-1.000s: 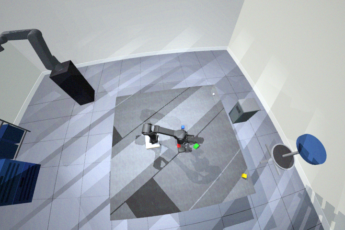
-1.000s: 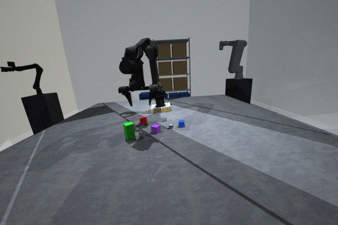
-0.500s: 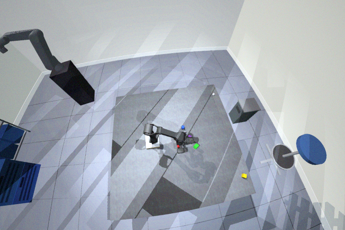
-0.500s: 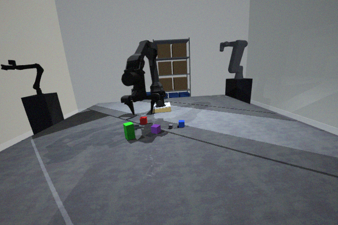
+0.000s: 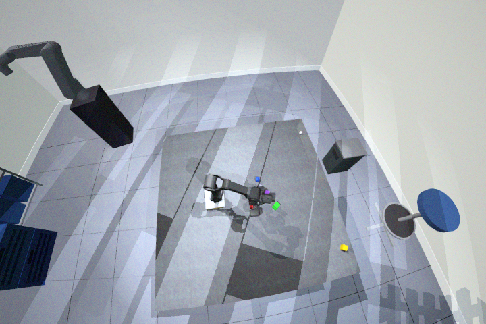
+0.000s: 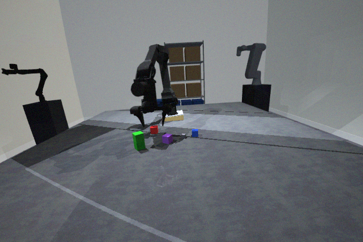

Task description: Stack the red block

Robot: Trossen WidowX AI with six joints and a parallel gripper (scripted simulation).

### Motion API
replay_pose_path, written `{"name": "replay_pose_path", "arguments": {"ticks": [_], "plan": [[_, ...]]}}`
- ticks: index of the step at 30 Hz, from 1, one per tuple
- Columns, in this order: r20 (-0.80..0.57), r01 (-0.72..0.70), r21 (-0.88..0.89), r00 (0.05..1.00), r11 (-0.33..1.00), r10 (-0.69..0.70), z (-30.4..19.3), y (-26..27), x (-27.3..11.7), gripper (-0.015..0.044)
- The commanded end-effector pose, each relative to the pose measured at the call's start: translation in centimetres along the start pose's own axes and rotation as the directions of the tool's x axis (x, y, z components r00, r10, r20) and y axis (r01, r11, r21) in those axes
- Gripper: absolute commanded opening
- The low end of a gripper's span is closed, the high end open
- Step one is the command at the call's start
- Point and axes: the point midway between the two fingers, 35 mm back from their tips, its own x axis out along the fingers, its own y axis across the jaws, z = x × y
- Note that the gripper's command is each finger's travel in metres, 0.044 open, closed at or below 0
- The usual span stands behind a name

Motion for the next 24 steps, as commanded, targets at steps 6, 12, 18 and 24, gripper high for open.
{"name": "replay_pose_path", "arguments": {"ticks": [6, 12, 18, 24], "plan": [[-0.005, -0.006, -0.006, 1.000, 1.000, 0.006, -0.2, 0.1, 1.7, 0.0440], [-0.005, -0.006, -0.006, 1.000, 1.000, 0.006, -0.3, 0.2, 2.6, 0.0440], [-0.005, -0.006, -0.006, 1.000, 1.000, 0.006, -0.3, 0.2, 2.7, 0.0440], [-0.005, -0.006, -0.006, 1.000, 1.000, 0.006, -0.3, 0.2, 2.7, 0.0440]]}}
